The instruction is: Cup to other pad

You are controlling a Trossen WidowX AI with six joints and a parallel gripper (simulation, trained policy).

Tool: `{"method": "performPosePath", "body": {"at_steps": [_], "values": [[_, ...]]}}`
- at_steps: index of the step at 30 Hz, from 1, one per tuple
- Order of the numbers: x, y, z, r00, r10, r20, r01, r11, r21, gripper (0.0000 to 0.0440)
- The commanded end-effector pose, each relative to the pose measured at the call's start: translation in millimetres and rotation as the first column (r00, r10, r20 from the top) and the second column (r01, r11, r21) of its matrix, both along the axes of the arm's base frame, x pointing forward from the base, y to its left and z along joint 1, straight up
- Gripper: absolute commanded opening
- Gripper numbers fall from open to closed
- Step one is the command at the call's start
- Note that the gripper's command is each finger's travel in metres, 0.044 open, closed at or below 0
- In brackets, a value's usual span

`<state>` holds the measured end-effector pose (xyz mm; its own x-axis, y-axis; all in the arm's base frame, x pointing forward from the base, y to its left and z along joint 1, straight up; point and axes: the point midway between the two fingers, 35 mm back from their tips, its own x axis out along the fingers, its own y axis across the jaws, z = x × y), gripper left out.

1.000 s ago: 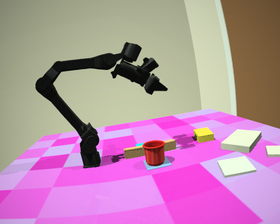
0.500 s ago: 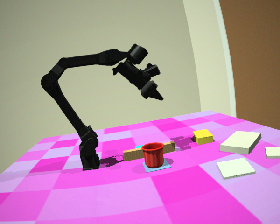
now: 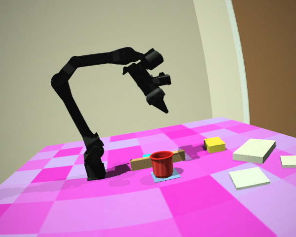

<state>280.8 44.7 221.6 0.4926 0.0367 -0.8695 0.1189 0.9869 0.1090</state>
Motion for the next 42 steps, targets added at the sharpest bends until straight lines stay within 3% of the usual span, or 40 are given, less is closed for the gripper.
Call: {"method": "performPosePath", "body": {"at_steps": [1, 24, 42], "values": [[-3.2, -4.1, -2.2, 0.998, 0.006, -0.061, -0.008, 1.000, -0.026, 0.0111], [-30.0, -36.6, -33.5, 0.913, 0.029, -0.406, -0.085, 0.989, -0.120, 0.0106], [-38.3, -64.4, -66.4, 0.850, 0.024, -0.526, -0.111, 0.985, -0.134, 0.0147]]}}
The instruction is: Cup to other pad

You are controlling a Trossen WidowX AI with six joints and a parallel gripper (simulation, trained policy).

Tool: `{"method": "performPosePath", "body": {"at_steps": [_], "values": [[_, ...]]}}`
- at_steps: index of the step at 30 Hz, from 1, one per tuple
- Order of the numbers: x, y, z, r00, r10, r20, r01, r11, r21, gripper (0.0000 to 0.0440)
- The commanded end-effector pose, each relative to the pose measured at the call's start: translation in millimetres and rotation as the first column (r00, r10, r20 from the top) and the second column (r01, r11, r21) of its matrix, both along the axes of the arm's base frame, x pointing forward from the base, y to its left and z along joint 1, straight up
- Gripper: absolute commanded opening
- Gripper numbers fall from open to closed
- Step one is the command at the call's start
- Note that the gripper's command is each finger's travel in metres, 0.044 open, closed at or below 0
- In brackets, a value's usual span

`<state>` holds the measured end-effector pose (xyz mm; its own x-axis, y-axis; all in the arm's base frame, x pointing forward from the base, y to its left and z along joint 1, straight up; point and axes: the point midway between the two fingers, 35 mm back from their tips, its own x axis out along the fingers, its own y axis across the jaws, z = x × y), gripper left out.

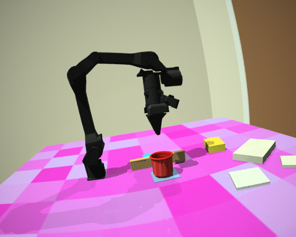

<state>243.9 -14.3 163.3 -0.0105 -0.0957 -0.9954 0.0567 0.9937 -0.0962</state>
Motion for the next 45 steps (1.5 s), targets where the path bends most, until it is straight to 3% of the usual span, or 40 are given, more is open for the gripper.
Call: {"method": "performPosePath", "body": {"at_steps": [1, 20, 34, 42, 45], "values": [[-1.7, -6.9, -10.4, 1.000, 0.008, -0.029, -0.008, 1.000, -0.006, 0.0150], [-8.0, -29.1, -56.2, 0.991, 0.073, -0.114, -0.072, 0.997, 0.012, 0.0178], [-14.7, -37.1, -100.0, 0.965, 0.211, -0.158, -0.204, 0.977, 0.064, 0.0184], [-18.6, -40.8, -113.4, 0.928, 0.332, -0.168, -0.320, 0.943, 0.092, 0.0000], [-18.8, -41.2, -112.0, 0.914, 0.371, -0.166, -0.358, 0.928, 0.102, 0.0000]]}}
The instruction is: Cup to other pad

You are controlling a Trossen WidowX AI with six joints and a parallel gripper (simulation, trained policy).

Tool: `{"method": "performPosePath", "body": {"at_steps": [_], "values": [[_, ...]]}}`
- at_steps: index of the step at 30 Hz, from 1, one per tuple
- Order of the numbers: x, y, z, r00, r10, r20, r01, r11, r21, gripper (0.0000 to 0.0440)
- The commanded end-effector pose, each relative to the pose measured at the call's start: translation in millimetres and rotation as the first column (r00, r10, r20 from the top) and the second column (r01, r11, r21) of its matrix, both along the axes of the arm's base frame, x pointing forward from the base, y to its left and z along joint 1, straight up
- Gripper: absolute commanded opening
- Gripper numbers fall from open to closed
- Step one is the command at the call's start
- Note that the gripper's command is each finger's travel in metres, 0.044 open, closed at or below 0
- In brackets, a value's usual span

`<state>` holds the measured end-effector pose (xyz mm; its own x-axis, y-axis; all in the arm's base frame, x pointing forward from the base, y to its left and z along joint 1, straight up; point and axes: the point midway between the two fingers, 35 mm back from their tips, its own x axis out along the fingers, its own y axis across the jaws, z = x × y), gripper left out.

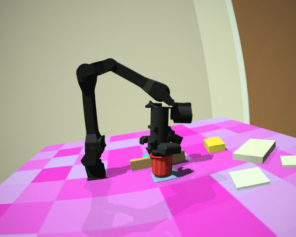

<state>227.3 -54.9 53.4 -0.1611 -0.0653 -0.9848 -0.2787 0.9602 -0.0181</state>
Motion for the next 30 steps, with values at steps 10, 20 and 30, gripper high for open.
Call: {"method": "performPosePath", "body": {"at_steps": [10, 20, 30], "values": [[0.5, 0.2, 14.4, 0.987, 0.159, 0.013, -0.159, 0.987, 0.038, 0.0000], [6.1, 5.6, 39.8, 0.973, 0.226, 0.054, -0.228, 0.973, 0.039, 0.0003], [15.1, 19.0, 62.8, 0.956, 0.276, 0.100, -0.280, 0.960, 0.026, 0.0000]]}}
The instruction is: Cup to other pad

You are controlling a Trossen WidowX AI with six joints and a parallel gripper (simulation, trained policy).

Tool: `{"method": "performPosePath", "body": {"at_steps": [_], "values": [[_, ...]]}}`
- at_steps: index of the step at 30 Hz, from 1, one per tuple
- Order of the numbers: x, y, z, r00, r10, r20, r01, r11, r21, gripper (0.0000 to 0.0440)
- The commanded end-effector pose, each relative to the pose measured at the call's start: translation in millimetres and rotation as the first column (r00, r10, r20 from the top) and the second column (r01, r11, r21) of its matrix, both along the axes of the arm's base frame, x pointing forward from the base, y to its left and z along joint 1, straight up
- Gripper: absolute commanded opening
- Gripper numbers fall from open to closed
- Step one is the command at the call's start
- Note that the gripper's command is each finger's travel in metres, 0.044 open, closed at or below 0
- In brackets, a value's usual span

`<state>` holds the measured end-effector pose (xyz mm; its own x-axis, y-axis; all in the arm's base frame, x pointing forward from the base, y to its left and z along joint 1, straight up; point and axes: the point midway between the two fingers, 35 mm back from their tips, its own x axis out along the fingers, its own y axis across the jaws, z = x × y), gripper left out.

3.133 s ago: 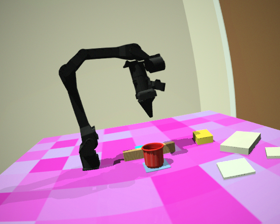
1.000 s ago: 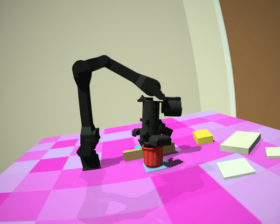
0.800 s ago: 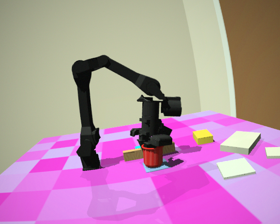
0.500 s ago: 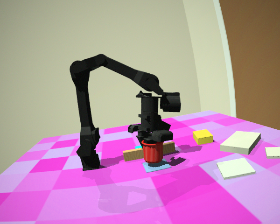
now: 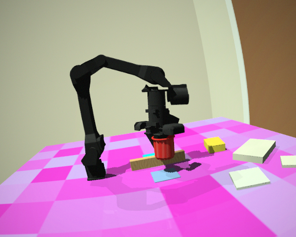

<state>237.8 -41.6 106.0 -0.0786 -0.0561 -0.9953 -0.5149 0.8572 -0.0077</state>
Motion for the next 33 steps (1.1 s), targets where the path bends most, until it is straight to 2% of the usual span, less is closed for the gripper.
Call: {"method": "performPosePath", "body": {"at_steps": [1, 14, 33], "values": [[5.6, 7.6, 12.1, 0.999, 0.028, 0.034, -0.028, 1.000, 0.002, 0.0000], [17.8, 39.0, 27.2, 0.988, 0.104, 0.111, -0.105, 0.995, -0.001, 0.0000], [25.6, 93.0, 29.4, 0.960, 0.202, 0.194, -0.207, 0.978, 0.006, 0.0000]]}}
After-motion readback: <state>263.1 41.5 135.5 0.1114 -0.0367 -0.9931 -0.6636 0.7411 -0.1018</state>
